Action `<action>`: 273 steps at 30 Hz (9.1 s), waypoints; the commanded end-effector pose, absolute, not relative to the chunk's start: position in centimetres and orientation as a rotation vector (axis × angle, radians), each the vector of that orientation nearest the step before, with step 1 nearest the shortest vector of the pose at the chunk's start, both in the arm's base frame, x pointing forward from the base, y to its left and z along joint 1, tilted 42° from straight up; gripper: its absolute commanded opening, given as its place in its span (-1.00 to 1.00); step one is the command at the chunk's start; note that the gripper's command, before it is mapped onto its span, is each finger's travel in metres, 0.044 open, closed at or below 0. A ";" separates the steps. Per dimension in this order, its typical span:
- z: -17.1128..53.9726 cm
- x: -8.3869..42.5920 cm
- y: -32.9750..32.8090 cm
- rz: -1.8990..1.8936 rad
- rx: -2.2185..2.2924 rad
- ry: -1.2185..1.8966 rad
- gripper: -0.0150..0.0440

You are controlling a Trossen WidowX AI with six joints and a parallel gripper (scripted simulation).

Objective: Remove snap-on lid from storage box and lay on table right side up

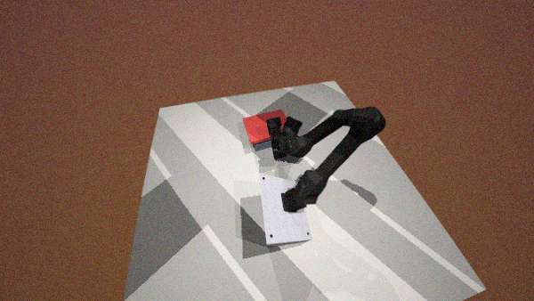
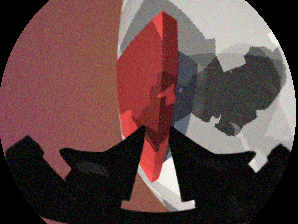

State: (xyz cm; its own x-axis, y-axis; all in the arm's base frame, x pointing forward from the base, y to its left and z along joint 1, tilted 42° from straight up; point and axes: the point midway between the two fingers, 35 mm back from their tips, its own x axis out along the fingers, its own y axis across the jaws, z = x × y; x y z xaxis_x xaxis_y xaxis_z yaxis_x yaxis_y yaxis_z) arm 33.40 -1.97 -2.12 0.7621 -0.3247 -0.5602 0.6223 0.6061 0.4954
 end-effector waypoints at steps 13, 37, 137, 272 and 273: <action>-1.3 33.4 -1.2 -0.561 0.735 0.443 -0.49; 1.0 34.1 1.0 -0.560 0.736 0.443 -0.49; 7.1 37.4 9.2 -0.559 0.741 0.443 -0.49; -10.0 29.1 28.6 -0.557 0.757 0.450 -0.49; -10.1 29.1 28.8 -0.557 0.757 0.451 -0.49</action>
